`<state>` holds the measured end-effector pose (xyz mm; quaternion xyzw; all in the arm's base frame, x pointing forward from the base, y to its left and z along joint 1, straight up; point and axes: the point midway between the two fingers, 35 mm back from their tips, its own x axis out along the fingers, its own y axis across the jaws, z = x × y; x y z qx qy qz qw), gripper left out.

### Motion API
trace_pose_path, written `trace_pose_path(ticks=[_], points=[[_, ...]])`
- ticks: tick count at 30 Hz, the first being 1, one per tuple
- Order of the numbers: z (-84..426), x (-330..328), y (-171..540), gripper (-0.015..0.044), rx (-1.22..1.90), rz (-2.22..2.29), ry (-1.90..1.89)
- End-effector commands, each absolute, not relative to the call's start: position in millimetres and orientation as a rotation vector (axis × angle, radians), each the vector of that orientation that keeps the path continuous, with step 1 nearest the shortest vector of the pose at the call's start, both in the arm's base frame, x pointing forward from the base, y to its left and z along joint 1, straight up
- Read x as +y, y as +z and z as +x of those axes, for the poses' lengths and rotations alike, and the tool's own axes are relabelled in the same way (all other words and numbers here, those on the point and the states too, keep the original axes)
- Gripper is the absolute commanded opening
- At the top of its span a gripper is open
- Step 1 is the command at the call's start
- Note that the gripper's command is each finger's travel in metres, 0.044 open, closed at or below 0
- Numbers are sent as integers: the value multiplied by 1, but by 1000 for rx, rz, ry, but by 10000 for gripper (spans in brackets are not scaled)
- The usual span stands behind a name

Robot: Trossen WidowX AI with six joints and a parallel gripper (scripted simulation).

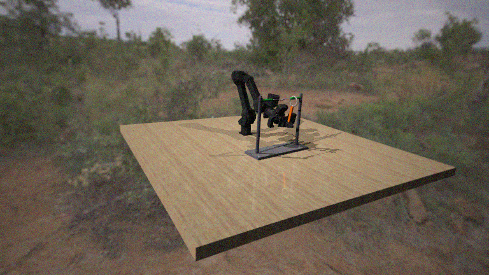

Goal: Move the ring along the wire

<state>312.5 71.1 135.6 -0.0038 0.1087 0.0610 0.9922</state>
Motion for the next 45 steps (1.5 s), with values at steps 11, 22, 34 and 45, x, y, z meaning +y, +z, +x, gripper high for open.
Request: trace_pose_path(ticks=[11, 22, 34, 45], points=[[312, 70, 134, -150, 222, -6, 117], [312, 70, 134, -150, 222, -6, 117], [312, 71, 136, 34, 218, -8, 122], [304, 70, 139, 160, 219, -7, 121]])
